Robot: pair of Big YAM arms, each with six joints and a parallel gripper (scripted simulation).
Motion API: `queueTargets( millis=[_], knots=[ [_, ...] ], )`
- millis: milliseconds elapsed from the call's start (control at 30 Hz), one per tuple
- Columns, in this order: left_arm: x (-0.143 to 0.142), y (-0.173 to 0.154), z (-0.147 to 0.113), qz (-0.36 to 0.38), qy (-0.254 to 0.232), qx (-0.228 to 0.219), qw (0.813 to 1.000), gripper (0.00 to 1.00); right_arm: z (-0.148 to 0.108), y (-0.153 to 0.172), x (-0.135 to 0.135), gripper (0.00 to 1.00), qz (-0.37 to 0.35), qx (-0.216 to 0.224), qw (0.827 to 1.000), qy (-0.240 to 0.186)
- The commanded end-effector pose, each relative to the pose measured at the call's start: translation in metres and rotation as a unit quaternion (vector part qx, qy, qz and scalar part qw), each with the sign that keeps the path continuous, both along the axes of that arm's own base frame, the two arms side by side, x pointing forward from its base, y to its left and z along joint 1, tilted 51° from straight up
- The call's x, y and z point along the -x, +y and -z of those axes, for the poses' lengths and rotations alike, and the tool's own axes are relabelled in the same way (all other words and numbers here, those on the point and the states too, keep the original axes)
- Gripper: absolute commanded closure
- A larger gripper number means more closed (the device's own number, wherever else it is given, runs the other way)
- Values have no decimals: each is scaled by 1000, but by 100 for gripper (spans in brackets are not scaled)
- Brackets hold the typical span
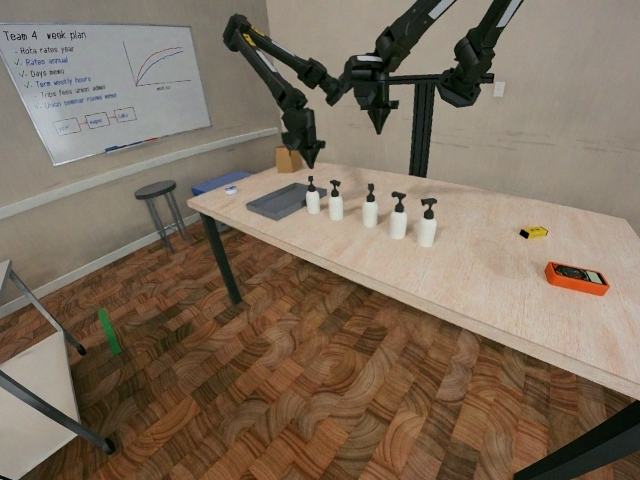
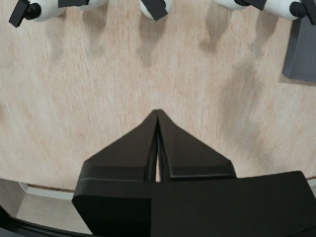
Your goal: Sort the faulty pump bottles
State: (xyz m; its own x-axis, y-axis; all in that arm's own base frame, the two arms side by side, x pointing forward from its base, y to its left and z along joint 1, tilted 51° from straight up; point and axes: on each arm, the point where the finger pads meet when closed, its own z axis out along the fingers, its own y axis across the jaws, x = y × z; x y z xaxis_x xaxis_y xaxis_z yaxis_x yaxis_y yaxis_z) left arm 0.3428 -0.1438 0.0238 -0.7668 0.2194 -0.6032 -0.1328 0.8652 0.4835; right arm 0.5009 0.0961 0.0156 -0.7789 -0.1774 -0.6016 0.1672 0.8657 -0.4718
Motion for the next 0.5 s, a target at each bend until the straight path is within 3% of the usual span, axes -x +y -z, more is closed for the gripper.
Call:
queueTargets(
  millis=[0,467],
  knots=[
    [0,-1,-4,-2,-6,5,1000,100,-4,-1,-19,100,-5,-5,1000,-16],
    [0,-1,-4,-2,-6,5,1000,100,-19,-1,-20,100,-5,-9,1000,-21]
  ],
)
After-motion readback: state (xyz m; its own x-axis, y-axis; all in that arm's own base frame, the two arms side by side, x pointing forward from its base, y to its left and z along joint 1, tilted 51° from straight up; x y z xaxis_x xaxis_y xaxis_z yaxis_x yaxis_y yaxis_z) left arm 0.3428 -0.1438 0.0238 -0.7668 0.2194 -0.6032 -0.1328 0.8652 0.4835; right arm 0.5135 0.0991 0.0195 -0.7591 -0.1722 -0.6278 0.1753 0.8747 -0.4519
